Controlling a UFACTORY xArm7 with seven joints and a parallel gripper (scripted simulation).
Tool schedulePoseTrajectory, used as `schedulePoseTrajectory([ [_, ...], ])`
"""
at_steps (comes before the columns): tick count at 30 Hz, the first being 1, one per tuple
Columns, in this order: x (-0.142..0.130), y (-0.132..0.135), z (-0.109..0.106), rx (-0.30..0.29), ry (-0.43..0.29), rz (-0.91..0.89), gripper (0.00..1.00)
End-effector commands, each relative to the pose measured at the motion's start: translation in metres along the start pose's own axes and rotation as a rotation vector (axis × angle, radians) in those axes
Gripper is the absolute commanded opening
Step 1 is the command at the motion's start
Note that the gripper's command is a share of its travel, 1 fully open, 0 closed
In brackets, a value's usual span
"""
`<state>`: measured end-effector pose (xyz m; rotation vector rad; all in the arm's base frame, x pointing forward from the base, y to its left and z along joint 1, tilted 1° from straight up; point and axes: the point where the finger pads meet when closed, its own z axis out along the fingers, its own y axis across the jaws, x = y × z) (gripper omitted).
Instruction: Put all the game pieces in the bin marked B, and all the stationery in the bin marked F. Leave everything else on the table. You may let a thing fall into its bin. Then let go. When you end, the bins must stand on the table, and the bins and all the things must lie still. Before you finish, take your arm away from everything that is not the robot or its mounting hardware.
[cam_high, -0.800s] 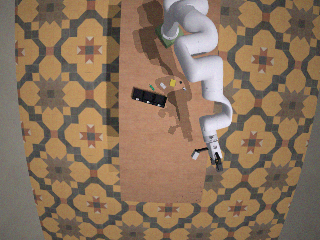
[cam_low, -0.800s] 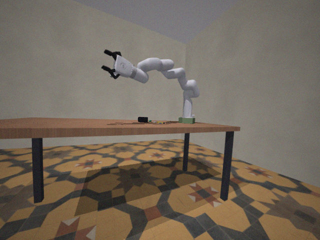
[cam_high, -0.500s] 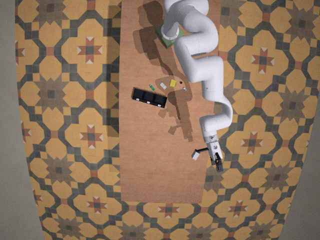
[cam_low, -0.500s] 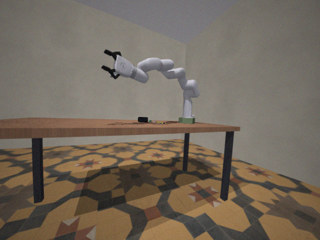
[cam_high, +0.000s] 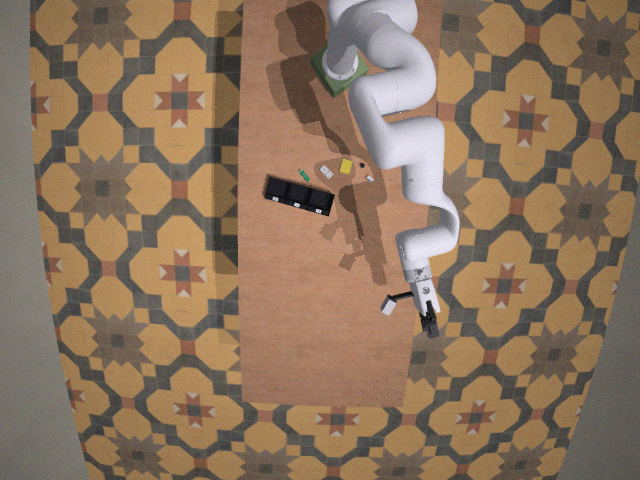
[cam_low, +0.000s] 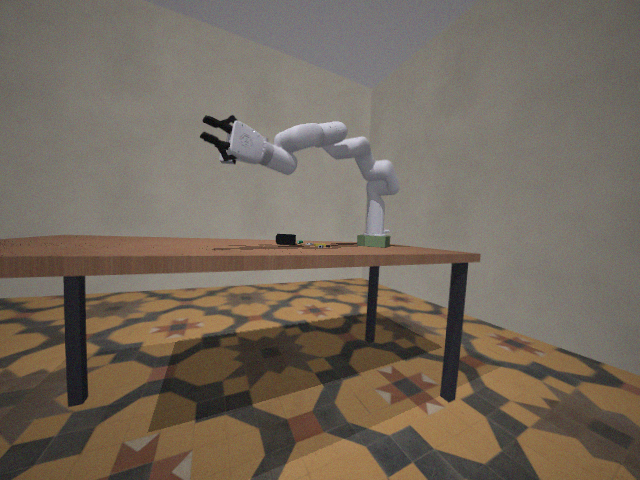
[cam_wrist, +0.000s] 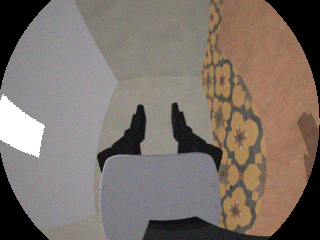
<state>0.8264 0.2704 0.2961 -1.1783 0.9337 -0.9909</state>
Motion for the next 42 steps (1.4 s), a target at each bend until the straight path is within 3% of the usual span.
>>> schedulePoseTrajectory([
  [1, 0.002, 0.033, -0.003, 0.006, -0.001, 0.0, 0.07],
  [8, 0.005, 0.091, -0.01, 0.006, -0.001, 0.0, 0.07],
  [10, 0.005, 0.091, -0.01, 0.006, -0.001, 0.0, 0.07],
  [13, 0.006, 0.113, -0.013, 0.006, -0.001, 0.0, 0.07],
  [16, 0.006, 0.113, -0.013, 0.006, -0.001, 0.0, 0.07],
  [17, 0.008, 0.112, -0.021, -0.03, -0.026, -0.024, 0.07],
  [20, 0.025, 0.094, -0.016, 0.015, 0.06, 0.091, 0.07],
  [22, 0.026, 0.093, -0.016, 0.021, 0.07, 0.106, 0.07],
  [25, 0.046, 0.081, -0.02, 0.036, 0.141, 0.211, 0.07],
  [27, 0.046, 0.081, -0.02, 0.036, 0.141, 0.211, 0.07],
  [29, 0.06, 0.073, -0.023, 0.051, 0.197, 0.293, 0.07],
  [37, 0.085, 0.06, -0.031, 0.077, 0.282, 0.419, 0.07],
  [40, 0.104, 0.051, -0.039, 0.103, 0.352, 0.523, 0.07],
  [42, 0.104, 0.051, -0.039, 0.103, 0.352, 0.523, 0.07],
])
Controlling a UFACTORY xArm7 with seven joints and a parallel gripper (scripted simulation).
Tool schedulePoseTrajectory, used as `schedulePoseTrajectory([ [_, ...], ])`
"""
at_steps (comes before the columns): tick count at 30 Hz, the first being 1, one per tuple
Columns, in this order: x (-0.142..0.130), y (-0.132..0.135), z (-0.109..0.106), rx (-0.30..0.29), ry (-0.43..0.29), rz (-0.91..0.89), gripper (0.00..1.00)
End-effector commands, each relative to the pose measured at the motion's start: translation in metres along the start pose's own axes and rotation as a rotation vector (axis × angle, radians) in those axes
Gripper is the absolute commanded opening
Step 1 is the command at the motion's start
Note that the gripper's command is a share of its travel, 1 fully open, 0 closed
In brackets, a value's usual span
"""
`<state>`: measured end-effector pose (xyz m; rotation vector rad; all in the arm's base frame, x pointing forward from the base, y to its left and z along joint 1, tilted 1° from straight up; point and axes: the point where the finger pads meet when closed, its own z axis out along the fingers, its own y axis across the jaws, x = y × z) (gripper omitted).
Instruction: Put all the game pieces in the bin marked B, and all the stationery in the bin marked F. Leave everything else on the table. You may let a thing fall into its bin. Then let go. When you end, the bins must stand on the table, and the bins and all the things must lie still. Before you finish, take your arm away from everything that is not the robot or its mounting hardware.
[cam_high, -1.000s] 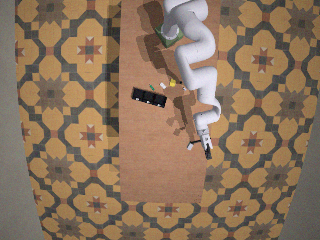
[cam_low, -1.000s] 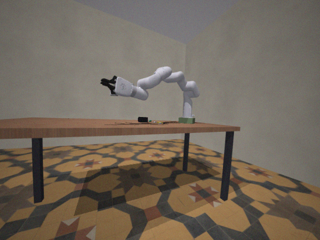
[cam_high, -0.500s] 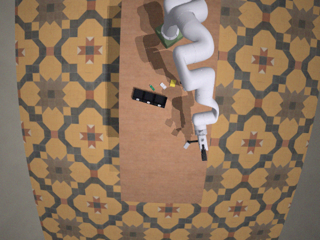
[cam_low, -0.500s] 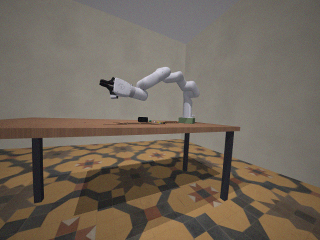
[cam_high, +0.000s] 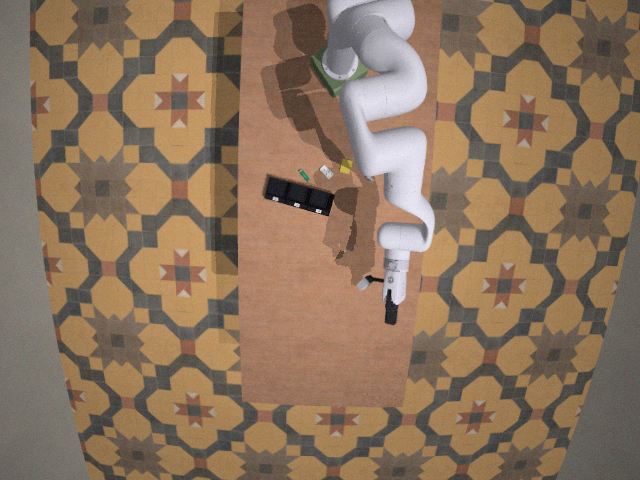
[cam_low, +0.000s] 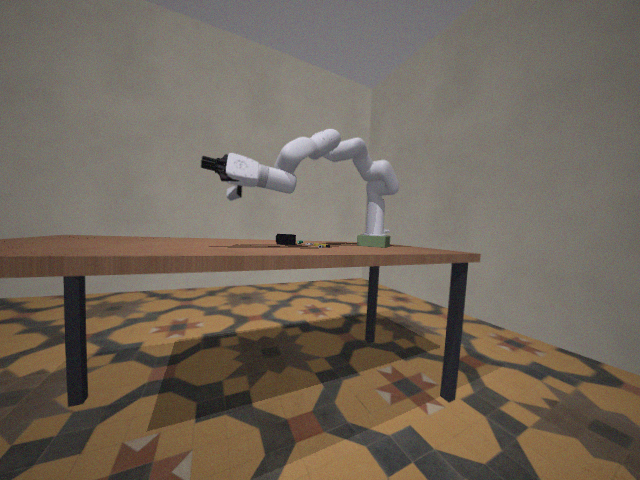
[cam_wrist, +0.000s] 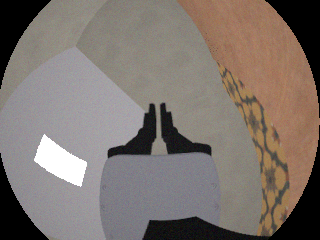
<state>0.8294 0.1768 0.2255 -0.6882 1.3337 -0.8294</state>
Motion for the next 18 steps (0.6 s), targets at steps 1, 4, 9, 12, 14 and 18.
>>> schedulePoseTrajectory([
  [1, 0.005, -0.013, -0.002, 0.018, 0.033, 0.051, 0.07],
  [4, 0.015, -0.026, -0.004, 0.041, 0.086, 0.133, 0.07],
  [9, 0.03, -0.042, -0.007, 0.073, 0.152, 0.237, 0.07],
  [12, 0.033, -0.046, -0.008, 0.079, 0.165, 0.259, 0.07],
  [14, 0.044, -0.058, -0.013, 0.107, 0.216, 0.341, 0.07],
  [18, 0.047, -0.061, -0.014, 0.115, 0.23, 0.363, 0.07],
])
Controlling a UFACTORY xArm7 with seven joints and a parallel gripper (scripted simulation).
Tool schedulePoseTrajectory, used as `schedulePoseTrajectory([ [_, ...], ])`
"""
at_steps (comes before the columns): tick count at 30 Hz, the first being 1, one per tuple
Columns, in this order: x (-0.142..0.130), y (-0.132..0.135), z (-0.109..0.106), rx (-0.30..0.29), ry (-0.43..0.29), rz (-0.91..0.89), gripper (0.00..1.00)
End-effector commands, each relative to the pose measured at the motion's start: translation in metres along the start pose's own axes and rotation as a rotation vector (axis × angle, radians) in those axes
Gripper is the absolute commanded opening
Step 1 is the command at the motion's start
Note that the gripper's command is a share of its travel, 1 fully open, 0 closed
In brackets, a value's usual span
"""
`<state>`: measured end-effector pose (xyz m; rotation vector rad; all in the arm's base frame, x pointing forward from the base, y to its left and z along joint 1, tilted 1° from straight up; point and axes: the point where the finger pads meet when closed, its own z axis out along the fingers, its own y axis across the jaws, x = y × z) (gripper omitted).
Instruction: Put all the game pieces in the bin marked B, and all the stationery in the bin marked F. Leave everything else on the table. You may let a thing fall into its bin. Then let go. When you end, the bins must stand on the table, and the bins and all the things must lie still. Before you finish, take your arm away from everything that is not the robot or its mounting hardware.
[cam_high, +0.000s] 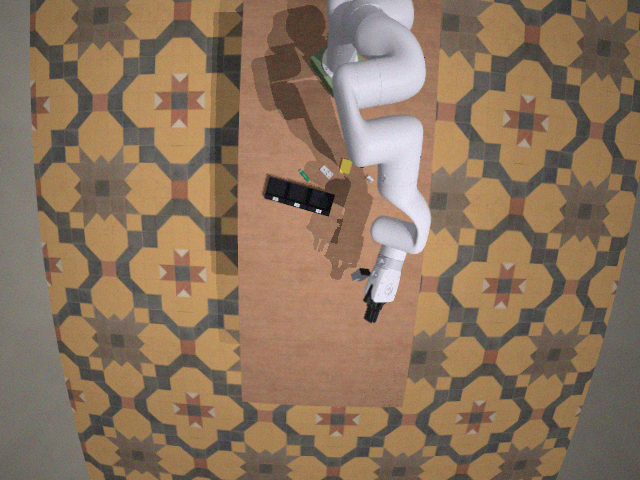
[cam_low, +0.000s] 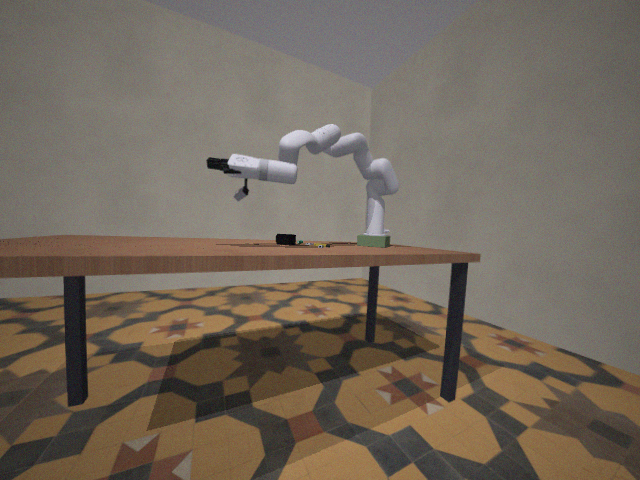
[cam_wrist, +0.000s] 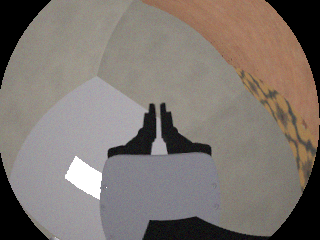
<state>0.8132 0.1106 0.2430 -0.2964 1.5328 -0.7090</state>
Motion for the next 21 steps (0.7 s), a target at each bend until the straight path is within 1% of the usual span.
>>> schedulePoseTrajectory([
  [1, 0.0, -0.009, -0.001, 0.014, 0.019, 0.035, 0.07],
  [3, 0.007, -0.024, -0.003, 0.044, 0.067, 0.117, 0.07],
  [4, 0.01, -0.028, -0.004, 0.052, 0.08, 0.139, 0.07],
  [6, 0.01, -0.028, -0.004, 0.052, 0.08, 0.139, 0.07],
  [8, 0.018, -0.042, -0.007, 0.084, 0.128, 0.221, 0.07],
  [9, 0.02, -0.045, -0.008, 0.093, 0.14, 0.242, 0.07],
  [11, 0.02, -0.045, -0.008, 0.093, 0.14, 0.242, 0.07],
  [13, 0.029, -0.059, -0.013, 0.127, 0.187, 0.324, 0.07],
  [14, 0.031, -0.062, -0.014, 0.136, 0.199, 0.346, 0.07],
  [18, 0.031, -0.062, -0.014, 0.136, 0.199, 0.346, 0.07],
  [20, 0.04, -0.075, -0.019, 0.173, 0.244, 0.427, 0.07],
  [21, 0.042, -0.078, -0.021, 0.183, 0.255, 0.448, 0.07],
])
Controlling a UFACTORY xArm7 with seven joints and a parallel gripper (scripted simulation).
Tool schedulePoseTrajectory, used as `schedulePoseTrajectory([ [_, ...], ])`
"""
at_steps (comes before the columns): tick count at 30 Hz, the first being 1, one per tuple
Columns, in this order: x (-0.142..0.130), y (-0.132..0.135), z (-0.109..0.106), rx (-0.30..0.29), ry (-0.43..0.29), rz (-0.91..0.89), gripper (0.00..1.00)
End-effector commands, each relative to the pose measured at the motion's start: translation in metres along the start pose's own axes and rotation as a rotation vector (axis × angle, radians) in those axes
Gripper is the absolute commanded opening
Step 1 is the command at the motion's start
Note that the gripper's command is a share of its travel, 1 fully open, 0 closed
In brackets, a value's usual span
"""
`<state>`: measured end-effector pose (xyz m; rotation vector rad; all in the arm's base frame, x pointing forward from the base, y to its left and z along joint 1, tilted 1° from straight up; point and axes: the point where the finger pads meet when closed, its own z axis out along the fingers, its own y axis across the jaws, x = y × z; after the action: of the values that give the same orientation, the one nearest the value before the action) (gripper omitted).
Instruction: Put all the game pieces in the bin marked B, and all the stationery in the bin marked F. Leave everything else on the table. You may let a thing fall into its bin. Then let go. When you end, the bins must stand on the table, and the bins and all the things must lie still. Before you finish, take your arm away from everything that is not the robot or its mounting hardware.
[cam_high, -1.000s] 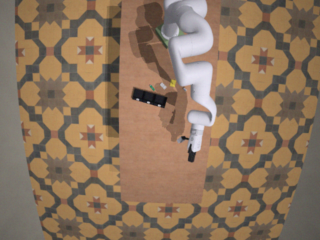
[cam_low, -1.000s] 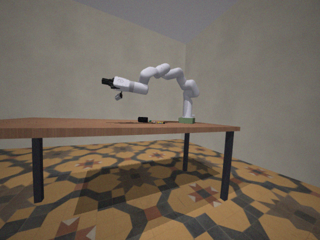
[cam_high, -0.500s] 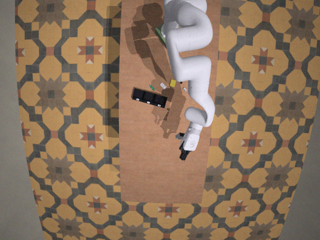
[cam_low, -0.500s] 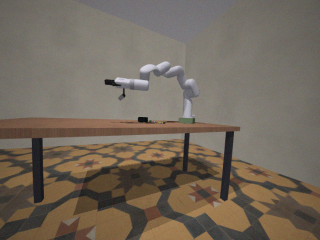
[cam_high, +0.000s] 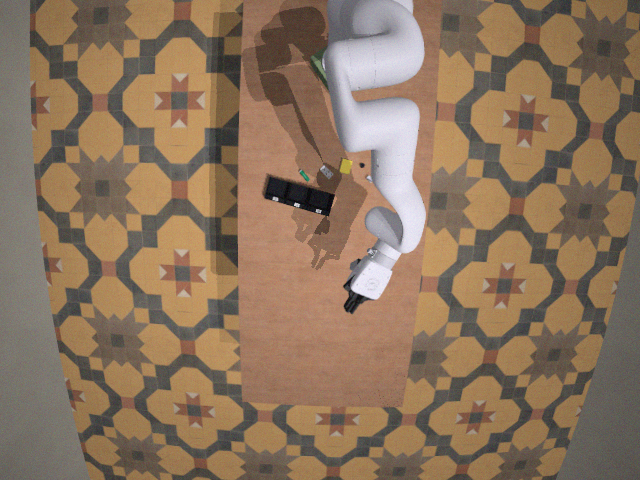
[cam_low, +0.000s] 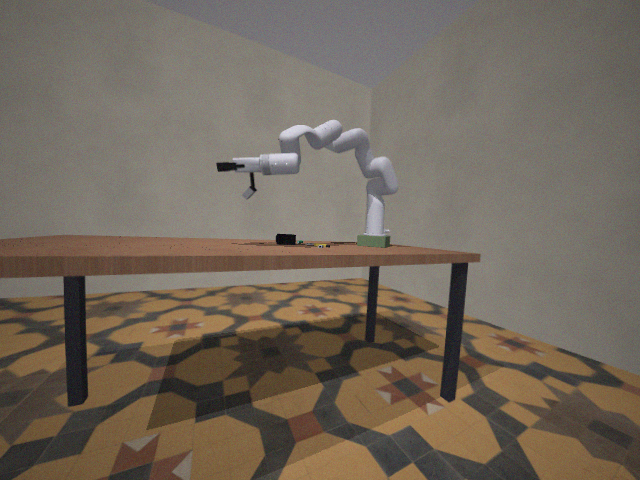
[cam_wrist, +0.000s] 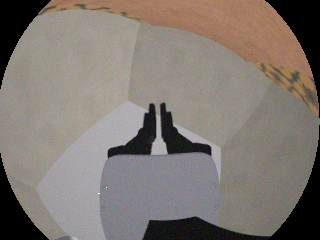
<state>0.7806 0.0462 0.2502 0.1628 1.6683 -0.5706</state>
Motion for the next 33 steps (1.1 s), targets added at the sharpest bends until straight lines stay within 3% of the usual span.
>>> schedulePoseTrajectory([
  [1, 0.001, -0.018, -0.002, 0.04, 0.044, 0.09, 0.07],
  [12, 0.02, -0.069, -0.017, 0.178, 0.187, 0.375, 0.07],
  [20, 0.029, -0.089, -0.026, 0.245, 0.246, 0.501, 0.07],
  [27, 0.046, -0.118, -0.045, 0.362, 0.334, 0.702, 0.07],
  [31, 0.046, -0.118, -0.045, 0.362, 0.334, 0.703, 0.07],
  [33, 0.054, -0.13, -0.055, 0.412, 0.368, 0.783, 0.07],
])
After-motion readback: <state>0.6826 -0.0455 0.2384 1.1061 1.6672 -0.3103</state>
